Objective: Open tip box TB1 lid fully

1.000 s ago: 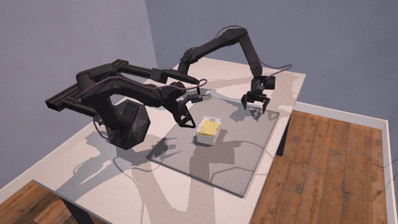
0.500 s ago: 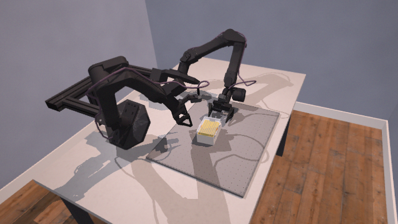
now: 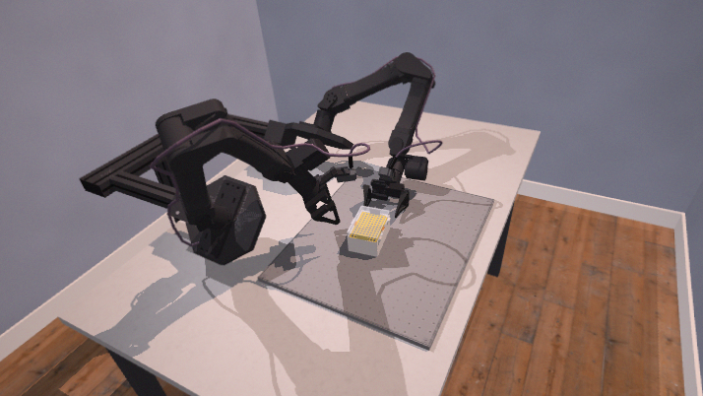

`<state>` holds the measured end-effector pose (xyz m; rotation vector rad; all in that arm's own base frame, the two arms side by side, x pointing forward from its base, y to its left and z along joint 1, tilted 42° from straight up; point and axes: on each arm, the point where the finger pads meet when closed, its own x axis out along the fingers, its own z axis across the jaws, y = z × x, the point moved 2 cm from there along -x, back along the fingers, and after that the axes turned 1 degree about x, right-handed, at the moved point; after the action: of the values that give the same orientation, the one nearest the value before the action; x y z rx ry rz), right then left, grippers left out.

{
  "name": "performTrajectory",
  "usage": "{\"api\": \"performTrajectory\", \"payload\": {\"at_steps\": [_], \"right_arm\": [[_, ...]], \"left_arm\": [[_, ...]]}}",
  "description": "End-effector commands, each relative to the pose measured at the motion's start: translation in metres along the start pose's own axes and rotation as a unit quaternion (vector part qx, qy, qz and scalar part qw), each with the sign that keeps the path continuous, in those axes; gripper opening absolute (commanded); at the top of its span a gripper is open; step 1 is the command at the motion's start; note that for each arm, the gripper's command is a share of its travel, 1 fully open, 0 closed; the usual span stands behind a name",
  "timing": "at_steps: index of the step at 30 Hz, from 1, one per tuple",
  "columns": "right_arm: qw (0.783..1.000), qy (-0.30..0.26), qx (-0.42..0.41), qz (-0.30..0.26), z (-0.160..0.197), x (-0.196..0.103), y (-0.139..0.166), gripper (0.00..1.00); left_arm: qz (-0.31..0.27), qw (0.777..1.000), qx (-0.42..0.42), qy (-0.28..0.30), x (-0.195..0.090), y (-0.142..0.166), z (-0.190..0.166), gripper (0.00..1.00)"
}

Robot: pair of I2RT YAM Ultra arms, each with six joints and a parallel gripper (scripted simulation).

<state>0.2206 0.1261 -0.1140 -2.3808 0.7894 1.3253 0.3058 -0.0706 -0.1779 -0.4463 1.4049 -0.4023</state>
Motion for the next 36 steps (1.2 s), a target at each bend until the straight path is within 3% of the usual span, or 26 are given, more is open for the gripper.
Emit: {"api": "performTrajectory", "payload": {"at_steps": [1,36], "right_arm": [[1.000,0.003,-0.001,-0.013,0.001,-0.003,-0.011,1.00],[1.000,0.003,-0.001,-0.013,0.001,-0.003,-0.011,1.00]], "left_arm": [[-0.018,1.000,0.014,0.011,0.006,-0.011,-0.010,1.00],[-0.015,1.000,0.020,-0.005,0.047,-0.019,-0.003,1.00]]}}
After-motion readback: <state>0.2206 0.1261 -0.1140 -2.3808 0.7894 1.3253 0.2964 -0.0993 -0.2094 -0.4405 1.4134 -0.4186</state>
